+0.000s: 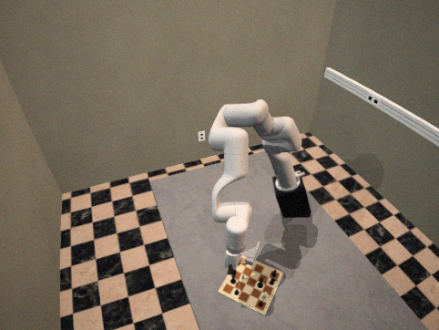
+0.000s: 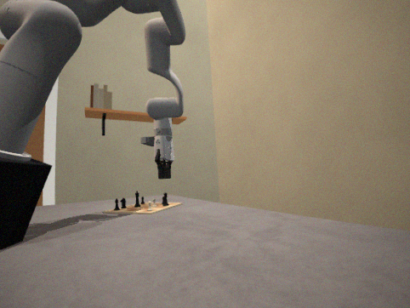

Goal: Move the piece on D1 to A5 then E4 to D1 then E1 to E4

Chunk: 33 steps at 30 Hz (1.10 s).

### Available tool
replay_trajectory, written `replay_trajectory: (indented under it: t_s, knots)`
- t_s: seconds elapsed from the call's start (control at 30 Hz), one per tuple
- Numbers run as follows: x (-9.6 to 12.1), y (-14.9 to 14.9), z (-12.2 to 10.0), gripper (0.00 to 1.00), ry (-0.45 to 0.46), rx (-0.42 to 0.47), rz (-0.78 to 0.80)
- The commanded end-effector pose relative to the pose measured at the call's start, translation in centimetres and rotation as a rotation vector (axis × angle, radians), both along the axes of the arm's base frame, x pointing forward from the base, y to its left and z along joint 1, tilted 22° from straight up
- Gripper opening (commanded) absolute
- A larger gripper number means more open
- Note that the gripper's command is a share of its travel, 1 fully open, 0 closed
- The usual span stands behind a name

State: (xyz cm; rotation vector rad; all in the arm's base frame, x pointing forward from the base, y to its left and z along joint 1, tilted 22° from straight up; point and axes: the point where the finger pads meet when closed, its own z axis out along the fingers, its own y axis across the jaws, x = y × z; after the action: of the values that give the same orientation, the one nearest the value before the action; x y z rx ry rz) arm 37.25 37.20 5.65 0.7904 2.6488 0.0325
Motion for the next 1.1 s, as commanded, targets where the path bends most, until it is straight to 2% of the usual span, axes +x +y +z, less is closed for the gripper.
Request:
replay_trajectory:
  t_s: [0.0,1.07]
  knots:
    - [0.2,0.1,-0.2,0.43,-0.002,0.003,0.002]
    - [1.5,-0.2,-3.9,0.43,-0.002,0.003,0.002]
